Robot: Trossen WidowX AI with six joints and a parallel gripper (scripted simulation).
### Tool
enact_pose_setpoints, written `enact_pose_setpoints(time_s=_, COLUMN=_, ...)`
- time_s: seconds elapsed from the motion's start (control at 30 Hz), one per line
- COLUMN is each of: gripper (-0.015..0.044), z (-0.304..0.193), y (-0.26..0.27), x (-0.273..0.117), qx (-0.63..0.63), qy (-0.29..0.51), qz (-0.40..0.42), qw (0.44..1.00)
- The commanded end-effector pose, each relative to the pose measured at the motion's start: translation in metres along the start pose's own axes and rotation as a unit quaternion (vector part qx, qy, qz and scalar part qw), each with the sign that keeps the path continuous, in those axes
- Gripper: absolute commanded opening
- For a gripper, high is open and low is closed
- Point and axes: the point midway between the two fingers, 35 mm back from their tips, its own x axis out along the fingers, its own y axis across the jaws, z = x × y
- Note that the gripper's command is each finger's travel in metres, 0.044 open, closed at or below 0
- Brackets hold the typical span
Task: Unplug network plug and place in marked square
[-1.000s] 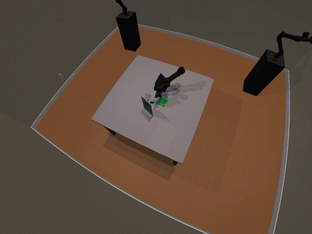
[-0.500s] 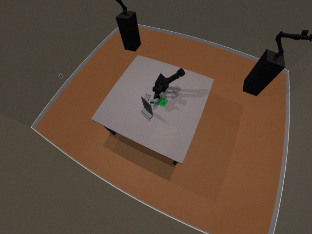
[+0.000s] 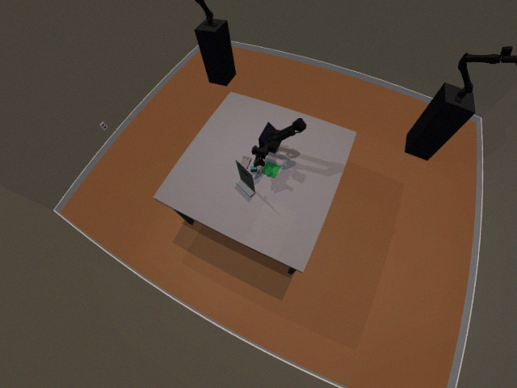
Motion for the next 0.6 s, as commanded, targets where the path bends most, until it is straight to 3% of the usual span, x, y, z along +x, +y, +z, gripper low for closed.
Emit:
enact_pose_setpoints(time_s=0.0, gripper=0.0156, z=0.002, y=-0.002, x=0.005, qx=0.002, qy=0.001, qz=-0.001, qw=1.000)
enact_pose_setpoints(time_s=0.57, gripper=0.0156, z=0.006, y=0.000, x=0.024, qx=0.001, qy=0.001, qz=-0.001, qw=1.000)
